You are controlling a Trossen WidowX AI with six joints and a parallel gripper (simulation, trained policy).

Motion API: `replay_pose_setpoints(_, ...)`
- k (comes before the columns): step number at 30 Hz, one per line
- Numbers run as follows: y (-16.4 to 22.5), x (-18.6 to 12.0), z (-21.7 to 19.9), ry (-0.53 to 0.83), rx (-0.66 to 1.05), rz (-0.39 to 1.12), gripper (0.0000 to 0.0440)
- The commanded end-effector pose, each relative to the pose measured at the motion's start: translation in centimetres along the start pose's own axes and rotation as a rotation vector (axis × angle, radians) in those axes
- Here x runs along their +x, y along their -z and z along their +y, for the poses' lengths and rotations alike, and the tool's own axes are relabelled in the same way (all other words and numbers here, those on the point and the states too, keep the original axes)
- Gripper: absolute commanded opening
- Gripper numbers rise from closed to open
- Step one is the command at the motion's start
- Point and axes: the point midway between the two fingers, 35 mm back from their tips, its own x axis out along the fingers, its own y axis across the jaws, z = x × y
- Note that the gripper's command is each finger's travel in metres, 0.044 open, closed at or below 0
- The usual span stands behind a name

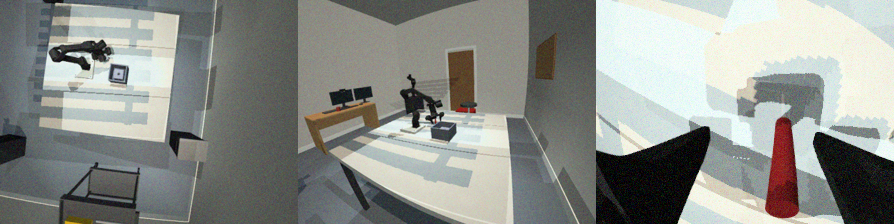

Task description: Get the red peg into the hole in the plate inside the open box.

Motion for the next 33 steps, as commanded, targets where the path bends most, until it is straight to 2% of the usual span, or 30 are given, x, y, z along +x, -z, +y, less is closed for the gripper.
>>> replay_pose_setpoints(1, 0.1, 0.3, -0.2, 0.014, -0.009, 0.009, 0.0287)
replay_pose_setpoints(12, 0.1, 0.7, -0.4, 0.069, -0.039, 0.06, 0.0)
replay_pose_setpoints(33, -4.2, -6.0, 4.6, -0.069, -0.194, -0.123, 0.0)
